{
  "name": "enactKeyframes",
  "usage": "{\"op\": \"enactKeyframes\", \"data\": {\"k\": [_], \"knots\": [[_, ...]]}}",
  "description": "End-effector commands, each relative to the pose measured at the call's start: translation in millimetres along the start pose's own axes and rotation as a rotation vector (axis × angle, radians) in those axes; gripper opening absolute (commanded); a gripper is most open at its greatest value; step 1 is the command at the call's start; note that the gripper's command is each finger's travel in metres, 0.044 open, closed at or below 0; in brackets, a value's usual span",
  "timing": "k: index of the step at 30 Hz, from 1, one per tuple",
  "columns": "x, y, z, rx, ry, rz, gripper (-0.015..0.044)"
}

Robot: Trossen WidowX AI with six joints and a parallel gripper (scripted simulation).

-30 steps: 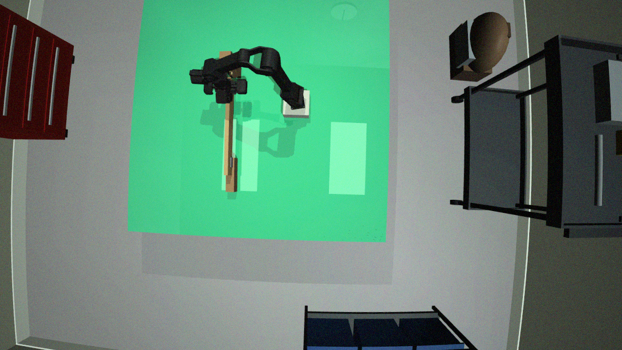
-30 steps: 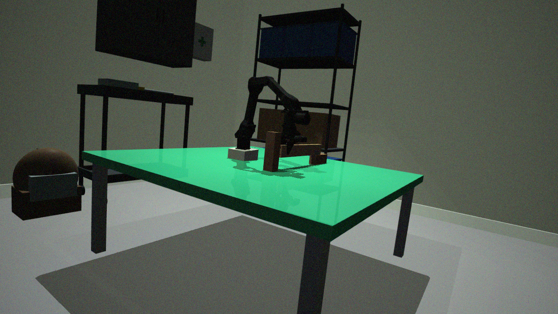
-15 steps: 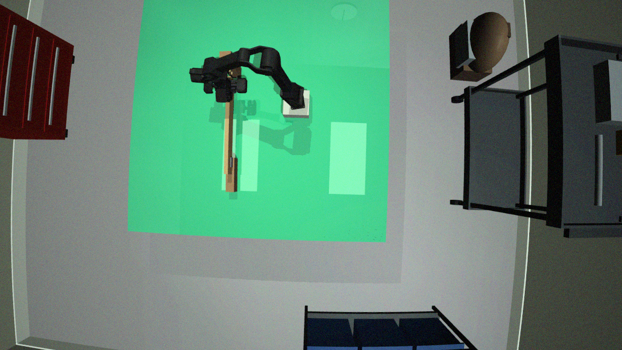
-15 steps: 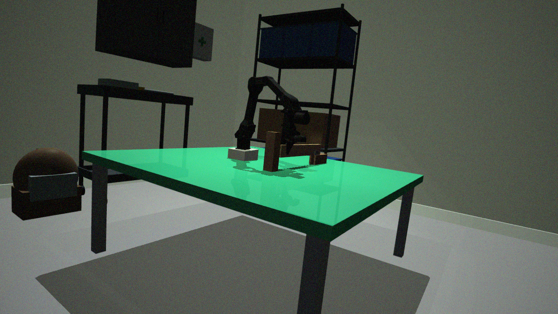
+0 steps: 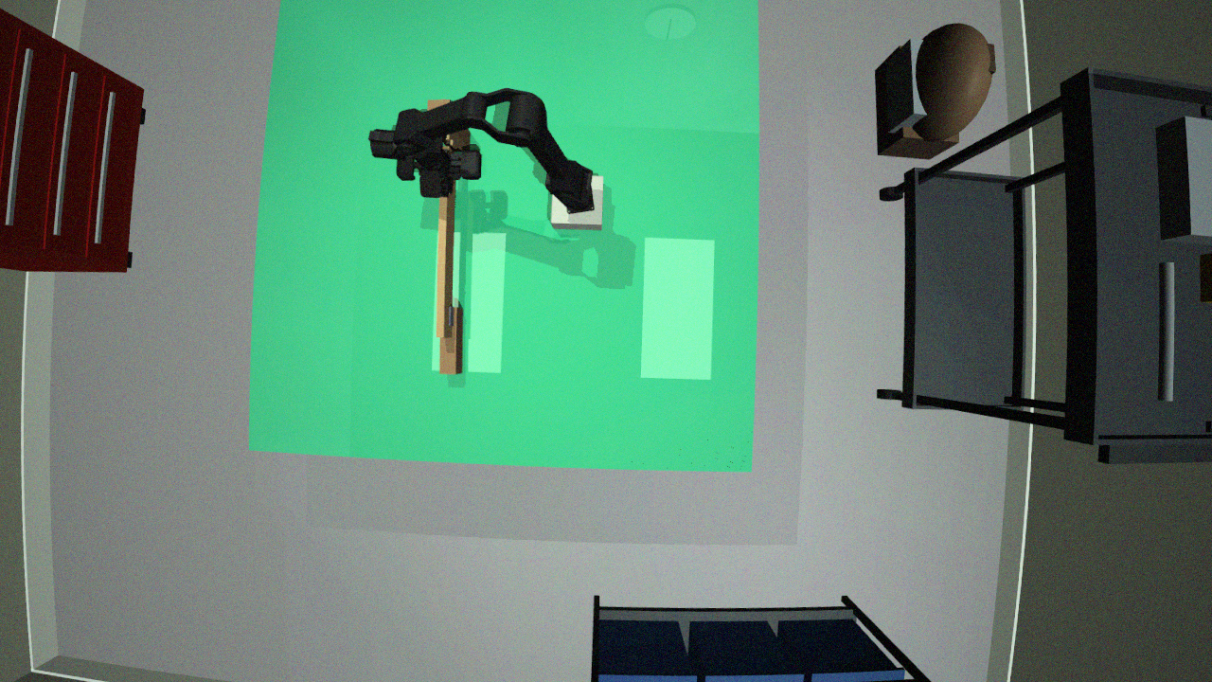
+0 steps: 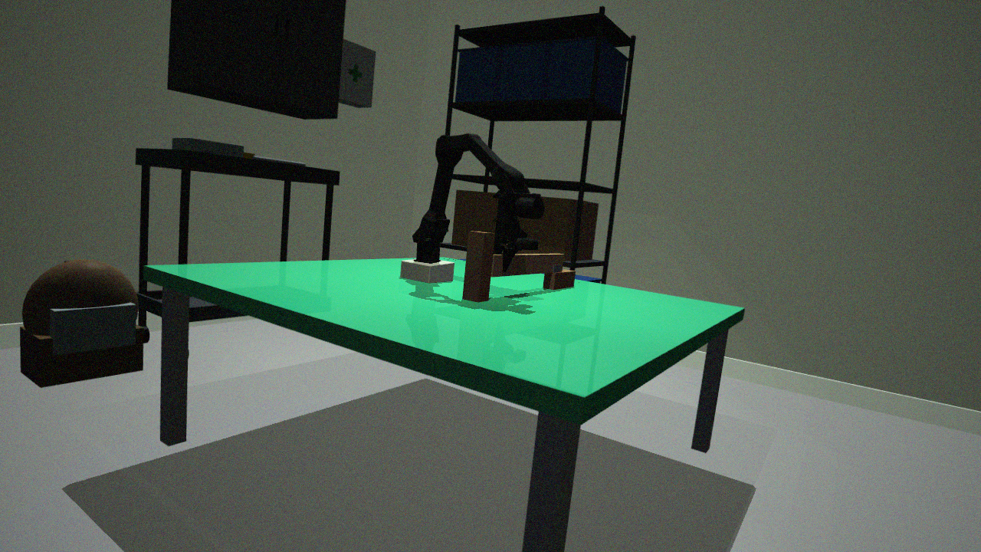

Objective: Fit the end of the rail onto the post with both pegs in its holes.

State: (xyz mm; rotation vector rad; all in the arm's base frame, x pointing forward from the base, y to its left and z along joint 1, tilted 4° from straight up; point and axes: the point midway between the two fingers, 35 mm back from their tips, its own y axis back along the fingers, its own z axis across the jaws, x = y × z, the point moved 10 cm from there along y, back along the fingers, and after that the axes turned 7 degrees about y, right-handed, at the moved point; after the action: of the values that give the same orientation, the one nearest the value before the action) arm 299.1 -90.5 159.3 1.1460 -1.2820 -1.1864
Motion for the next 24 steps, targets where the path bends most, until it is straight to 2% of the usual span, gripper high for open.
{"op": "enactKeyframes", "data": {"k": [1,24], "knots": [[2.9,1.4,-0.8,0.005,0.001,0.002,0.0],[10.1,1.2,-0.1,0.005,0.001,0.003,0.0]]}}
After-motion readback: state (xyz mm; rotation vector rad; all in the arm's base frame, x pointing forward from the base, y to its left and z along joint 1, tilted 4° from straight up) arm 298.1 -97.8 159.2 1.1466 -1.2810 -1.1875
